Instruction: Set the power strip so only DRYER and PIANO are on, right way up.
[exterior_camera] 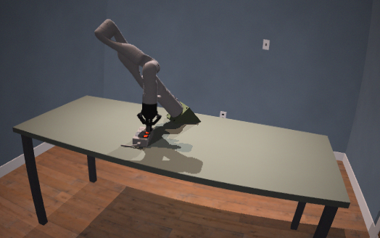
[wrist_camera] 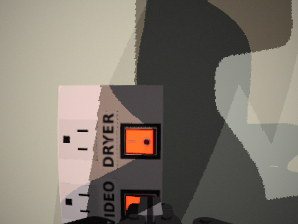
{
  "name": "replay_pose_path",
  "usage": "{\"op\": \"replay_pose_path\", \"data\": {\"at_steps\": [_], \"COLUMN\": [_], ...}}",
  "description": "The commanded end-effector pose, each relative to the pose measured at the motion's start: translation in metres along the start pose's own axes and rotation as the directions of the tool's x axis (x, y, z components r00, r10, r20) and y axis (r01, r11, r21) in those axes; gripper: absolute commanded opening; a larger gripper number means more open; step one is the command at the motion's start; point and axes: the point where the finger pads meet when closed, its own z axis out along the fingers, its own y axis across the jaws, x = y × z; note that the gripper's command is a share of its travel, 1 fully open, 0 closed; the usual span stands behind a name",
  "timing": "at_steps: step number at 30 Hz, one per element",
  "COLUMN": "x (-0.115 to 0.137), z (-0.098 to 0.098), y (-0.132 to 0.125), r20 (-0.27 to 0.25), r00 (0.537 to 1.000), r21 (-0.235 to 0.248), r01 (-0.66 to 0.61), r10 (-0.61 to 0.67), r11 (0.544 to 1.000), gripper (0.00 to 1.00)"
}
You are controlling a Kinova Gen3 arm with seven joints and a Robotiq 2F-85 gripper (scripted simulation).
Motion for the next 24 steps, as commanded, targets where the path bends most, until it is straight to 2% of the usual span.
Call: {"op": "replay_pose_path", "data": {"at_steps": [1, 24], "x": [0.0004, 0.0004], "z": [0.0012, 0.0042], "y": [0.0, 0.0], "r20": [-0.001, -0.001], "r00": [1.0, 1.0], "r21": [0.001, 0.001], "r01": [0.001, 0.001], "r10": [-0.001, -0.001], "r11": [1.0, 1.0], "gripper": [0.0, 0.0]}}
